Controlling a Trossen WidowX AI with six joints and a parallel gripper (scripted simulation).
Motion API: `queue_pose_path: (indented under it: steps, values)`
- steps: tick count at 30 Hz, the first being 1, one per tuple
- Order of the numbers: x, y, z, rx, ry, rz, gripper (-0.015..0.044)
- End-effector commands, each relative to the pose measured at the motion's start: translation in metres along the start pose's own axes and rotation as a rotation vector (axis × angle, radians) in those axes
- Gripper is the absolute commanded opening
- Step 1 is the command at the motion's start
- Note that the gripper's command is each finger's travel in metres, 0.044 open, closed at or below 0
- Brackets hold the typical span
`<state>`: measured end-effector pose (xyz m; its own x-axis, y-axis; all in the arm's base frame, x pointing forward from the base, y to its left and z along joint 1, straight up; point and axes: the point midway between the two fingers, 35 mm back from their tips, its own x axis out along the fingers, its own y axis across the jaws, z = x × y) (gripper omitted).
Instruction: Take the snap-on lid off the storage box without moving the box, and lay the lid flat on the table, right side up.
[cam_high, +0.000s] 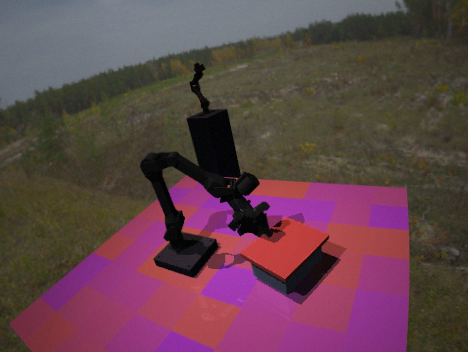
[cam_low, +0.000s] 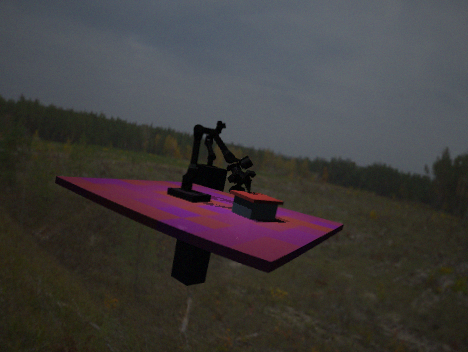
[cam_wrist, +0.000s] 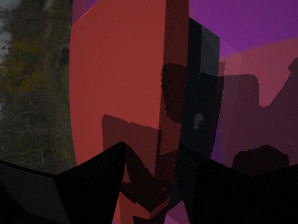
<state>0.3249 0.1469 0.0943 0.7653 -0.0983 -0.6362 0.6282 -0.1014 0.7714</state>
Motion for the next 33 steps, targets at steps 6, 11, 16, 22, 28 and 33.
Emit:
queue_pose_path:
  steps: [6,11,16,22,28,33]
  values:
    - [-0.0034,0.0035,0.0,0.004,0.001,0.005,0.0]
    - [-0.0041,0.0042,0.0001,0.004,0.001,0.005,0.0]
    - [-0.0048,0.0049,0.0001,0.004,0.001,0.005,0.0]
    - [-0.0056,0.0058,0.0001,0.004,0.001,0.005,0.0]
    - [-0.0064,0.0068,-0.0001,0.004,0.001,0.005,0.0]
    - [-0.0056,0.0063,0.0,0.002,0.003,0.003,0.0]
